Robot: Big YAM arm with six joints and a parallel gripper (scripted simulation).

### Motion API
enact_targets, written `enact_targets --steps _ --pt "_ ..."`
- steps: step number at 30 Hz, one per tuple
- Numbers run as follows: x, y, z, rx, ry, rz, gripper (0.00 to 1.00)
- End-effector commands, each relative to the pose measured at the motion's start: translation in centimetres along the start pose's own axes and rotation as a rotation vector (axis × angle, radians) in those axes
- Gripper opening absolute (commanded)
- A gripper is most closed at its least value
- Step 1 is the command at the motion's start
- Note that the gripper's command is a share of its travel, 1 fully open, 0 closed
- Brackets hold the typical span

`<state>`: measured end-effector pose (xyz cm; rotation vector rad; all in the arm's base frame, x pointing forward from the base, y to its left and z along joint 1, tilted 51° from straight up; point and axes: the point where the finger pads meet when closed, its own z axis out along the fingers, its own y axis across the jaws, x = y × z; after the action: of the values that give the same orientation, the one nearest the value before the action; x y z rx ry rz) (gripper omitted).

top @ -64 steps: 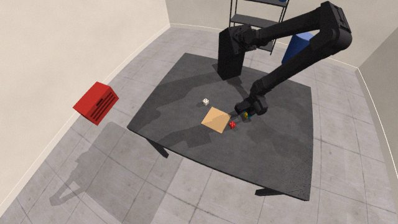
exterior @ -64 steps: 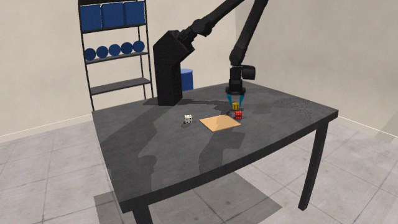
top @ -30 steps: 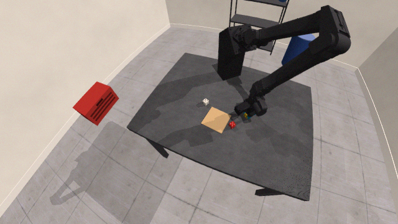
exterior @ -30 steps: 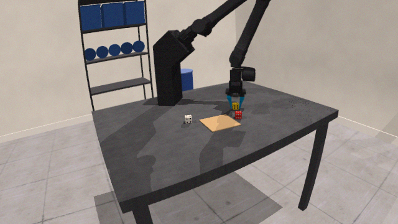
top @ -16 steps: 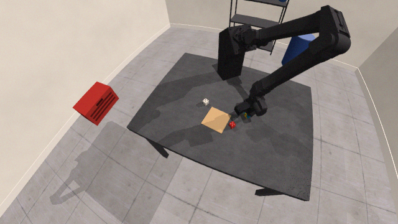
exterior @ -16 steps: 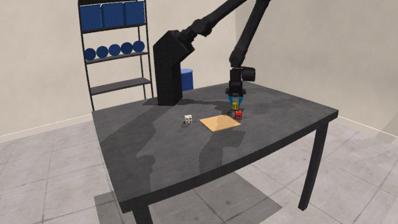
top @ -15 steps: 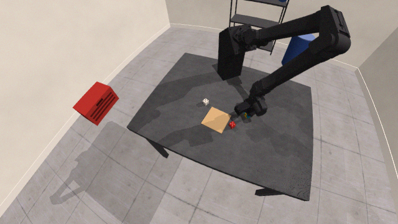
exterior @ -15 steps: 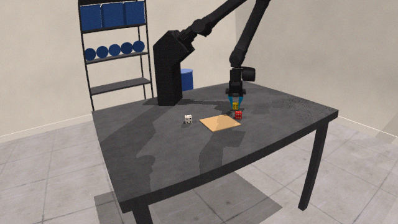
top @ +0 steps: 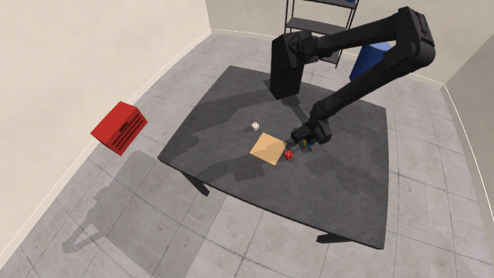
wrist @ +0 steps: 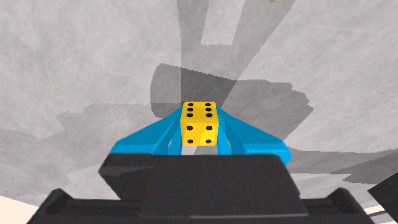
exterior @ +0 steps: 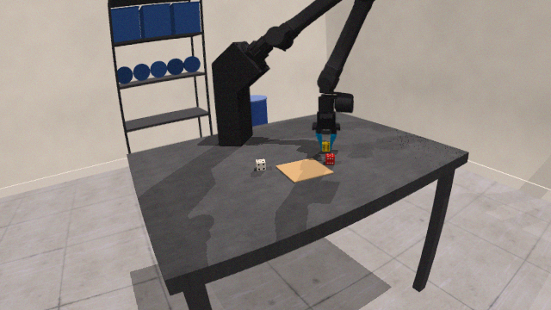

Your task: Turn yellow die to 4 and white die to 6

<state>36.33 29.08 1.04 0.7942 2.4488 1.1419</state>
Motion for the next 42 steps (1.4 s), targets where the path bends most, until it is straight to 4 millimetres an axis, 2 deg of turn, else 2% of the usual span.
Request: enact_targets --steps 1,14,19,22,34,42 --pt "0.8 -0.7 0.0 0.006 0.007 0.001 0.25" --pt "0.8 -0.7 0.0 0.005 0.007 0.0 0.25" --pt "0.7 -0.5 -1.0 0.003 0.005 -0.002 0.25" --pt "-0.1 -0.9 -2.1 0.01 -0.007 0.0 0.25" --pt "-0.2 -0.4 -9.1 0.0 -0.009 -0.002 0.25" --pt "-0.2 -0.3 -10.5 -0.002 -0.01 -0.003 0.25"
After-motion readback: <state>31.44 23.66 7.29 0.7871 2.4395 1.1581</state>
